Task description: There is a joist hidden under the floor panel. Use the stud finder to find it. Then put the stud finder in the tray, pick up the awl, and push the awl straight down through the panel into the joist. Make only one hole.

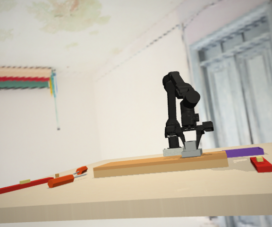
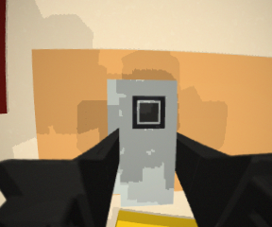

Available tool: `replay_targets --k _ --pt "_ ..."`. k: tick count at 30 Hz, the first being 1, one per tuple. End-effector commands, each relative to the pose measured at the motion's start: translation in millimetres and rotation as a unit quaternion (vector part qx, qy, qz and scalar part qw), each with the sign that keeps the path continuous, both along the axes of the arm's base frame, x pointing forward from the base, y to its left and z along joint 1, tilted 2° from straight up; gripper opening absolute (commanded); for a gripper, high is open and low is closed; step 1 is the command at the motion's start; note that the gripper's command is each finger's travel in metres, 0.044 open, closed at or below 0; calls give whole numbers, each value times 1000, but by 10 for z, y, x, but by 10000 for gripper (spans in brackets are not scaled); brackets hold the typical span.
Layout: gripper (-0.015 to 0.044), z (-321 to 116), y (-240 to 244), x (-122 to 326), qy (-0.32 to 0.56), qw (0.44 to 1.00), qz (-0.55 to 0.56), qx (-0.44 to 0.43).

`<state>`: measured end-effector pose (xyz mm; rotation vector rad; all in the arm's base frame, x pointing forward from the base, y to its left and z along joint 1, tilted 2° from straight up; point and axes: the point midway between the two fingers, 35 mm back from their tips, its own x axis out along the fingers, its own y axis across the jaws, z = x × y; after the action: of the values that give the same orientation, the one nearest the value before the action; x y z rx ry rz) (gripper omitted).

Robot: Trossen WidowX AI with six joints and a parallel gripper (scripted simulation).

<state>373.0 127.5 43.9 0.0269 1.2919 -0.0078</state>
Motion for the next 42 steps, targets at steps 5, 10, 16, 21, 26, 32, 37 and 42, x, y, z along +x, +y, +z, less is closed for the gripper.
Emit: replay_targets --k 5,10,16,21,26,32,37,42 --pt "0 10 285 2 0 1000 5 7" --pt "0 15 414 3 0 1000 5 8" --pt "0 21 569 5 0 1000 5 8" --pt "0 24 648 5 0 1000 5 9" --pt "0 24 648 5 0 1000 5 9" --pt "0 18 594 11 1 1000 2 4" --pt "0 18 594 11 1 1000 2 4" --pt "0 20 560 4 0 1000 5 8"
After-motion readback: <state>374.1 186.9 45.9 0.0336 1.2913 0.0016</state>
